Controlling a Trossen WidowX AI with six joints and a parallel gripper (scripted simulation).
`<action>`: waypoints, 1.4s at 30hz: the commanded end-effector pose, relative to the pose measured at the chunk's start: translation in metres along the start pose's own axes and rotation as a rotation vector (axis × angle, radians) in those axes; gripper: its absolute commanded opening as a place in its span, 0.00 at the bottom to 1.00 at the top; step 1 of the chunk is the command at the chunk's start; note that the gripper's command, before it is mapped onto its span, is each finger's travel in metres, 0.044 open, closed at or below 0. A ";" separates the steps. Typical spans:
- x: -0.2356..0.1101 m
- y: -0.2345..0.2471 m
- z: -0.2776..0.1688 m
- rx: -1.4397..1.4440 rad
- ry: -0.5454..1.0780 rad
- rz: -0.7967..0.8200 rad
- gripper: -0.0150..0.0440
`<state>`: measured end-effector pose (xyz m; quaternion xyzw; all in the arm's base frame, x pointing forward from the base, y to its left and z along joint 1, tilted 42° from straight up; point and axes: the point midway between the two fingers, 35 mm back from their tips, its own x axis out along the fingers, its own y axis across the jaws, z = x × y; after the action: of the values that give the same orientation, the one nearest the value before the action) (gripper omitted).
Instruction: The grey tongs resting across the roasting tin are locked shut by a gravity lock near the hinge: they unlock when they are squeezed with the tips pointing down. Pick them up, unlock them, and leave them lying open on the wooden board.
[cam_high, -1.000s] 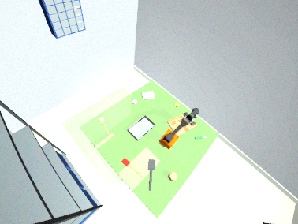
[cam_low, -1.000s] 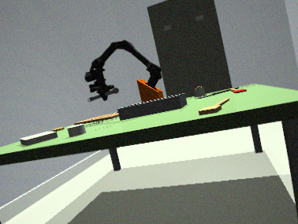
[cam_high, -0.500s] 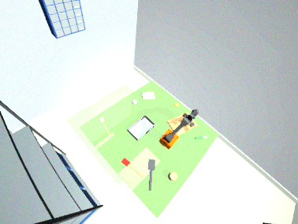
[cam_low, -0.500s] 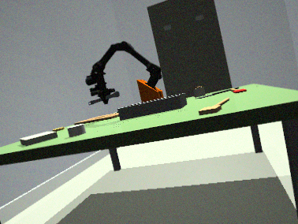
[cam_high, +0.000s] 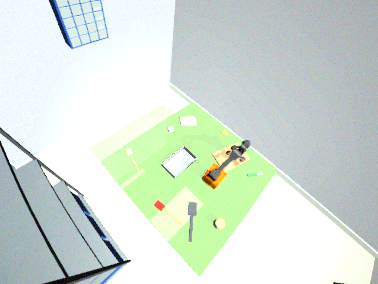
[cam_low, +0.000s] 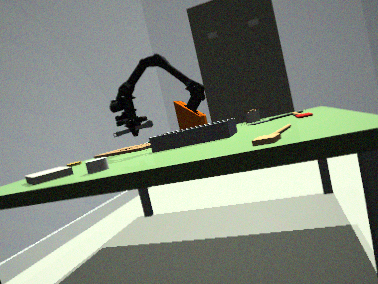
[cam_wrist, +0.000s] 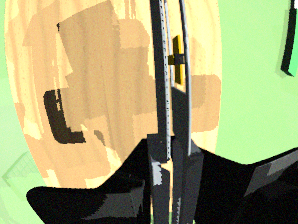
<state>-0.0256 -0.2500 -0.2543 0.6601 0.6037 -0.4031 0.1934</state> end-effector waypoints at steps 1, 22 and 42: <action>0.005 -0.001 0.001 -0.003 -0.009 -0.001 0.00; 0.027 -0.001 -0.004 0.000 0.002 -0.001 0.13; 0.027 -0.001 -0.004 0.000 0.002 -0.001 1.00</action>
<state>-0.0268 -0.2289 -0.2732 0.6603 0.6043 -0.4024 0.1922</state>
